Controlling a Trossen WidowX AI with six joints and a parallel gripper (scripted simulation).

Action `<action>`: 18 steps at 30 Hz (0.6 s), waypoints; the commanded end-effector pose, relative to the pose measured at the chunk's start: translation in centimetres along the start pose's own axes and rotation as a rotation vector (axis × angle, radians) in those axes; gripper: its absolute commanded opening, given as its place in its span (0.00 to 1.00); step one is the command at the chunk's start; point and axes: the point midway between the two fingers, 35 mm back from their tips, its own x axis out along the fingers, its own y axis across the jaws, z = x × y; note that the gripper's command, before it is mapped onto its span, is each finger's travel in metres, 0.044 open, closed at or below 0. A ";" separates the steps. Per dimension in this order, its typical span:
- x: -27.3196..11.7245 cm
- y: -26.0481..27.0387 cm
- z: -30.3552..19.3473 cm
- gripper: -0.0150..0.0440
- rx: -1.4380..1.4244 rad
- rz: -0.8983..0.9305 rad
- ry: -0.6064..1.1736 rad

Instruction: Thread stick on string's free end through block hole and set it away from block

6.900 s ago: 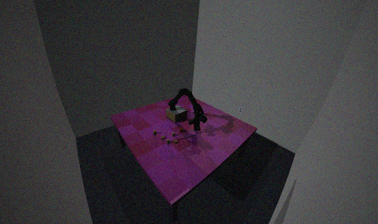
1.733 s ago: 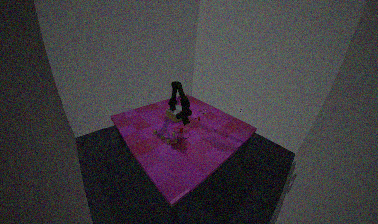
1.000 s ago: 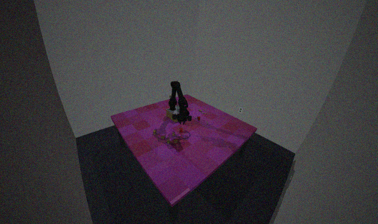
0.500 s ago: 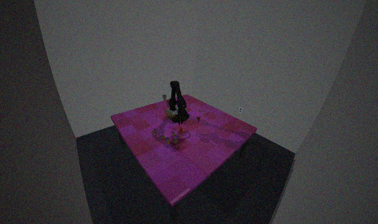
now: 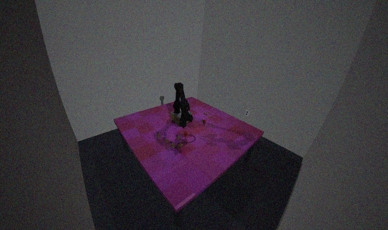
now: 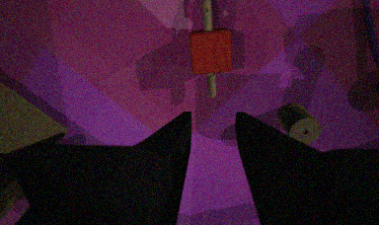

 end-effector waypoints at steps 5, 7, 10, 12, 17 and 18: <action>-0.3 -0.1 -0.3 0.46 -0.094 -0.016 0.000; -0.3 -0.1 -0.3 0.46 -0.094 -0.016 0.000; 0.1 -0.2 -0.2 0.46 -0.094 -0.016 0.000; 0.4 -0.2 -0.2 0.46 -0.094 -0.016 0.000; 1.2 -0.3 -0.2 0.46 -0.094 -0.016 0.000; 1.4 -0.3 -0.2 0.46 -0.094 -0.016 0.000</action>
